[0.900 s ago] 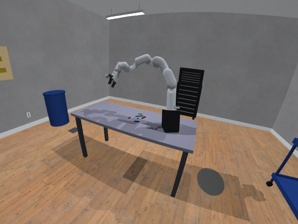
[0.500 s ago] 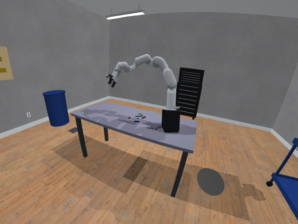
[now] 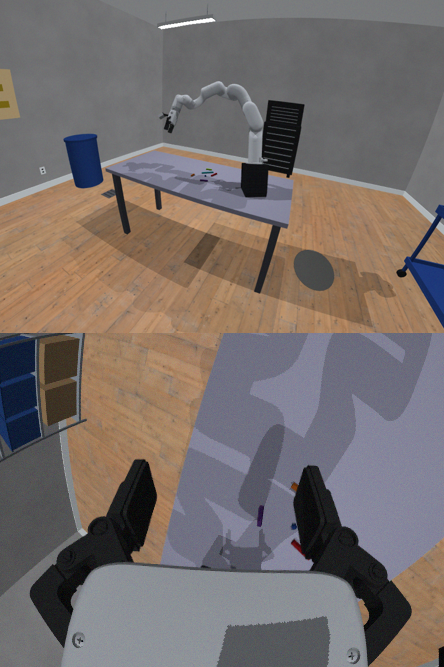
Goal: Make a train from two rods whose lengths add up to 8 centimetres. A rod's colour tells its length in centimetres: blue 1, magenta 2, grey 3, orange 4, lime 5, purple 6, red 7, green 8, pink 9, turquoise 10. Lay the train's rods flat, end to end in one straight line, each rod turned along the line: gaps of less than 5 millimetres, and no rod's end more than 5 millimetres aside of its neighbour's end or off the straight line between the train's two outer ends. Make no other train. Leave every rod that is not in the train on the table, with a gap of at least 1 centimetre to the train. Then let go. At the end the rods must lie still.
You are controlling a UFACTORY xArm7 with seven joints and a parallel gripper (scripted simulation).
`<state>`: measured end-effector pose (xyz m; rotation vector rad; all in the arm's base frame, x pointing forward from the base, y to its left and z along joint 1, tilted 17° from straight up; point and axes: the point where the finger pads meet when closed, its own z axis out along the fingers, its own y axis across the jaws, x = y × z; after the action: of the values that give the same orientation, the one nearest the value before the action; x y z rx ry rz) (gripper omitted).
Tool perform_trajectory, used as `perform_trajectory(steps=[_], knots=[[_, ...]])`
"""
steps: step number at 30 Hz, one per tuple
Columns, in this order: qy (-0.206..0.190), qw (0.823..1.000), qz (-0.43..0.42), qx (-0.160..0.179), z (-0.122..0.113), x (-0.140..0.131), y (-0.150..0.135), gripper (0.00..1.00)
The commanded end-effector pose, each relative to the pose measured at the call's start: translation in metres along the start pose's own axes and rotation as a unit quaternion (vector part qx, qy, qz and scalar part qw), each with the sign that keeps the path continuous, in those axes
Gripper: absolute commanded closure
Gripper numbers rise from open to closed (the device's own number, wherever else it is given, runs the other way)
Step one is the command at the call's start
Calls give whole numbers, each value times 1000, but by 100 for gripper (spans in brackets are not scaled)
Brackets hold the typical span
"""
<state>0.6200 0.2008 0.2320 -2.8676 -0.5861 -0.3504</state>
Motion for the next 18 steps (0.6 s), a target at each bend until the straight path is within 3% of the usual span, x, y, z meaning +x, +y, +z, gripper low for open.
perform_trajectory(steps=[1, 5, 7, 9, 18], knots=[[-10, 997, -48, -53, 16, -17, 37, 0], [-34, 988, -109, -104, 31, -41, 76, 0], [-34, 988, -109, -104, 31, -41, 76, 0], [-57, 975, -163, -140, 42, -61, 106, 0], [-120, 924, -303, -199, 64, -113, 163, 0]])
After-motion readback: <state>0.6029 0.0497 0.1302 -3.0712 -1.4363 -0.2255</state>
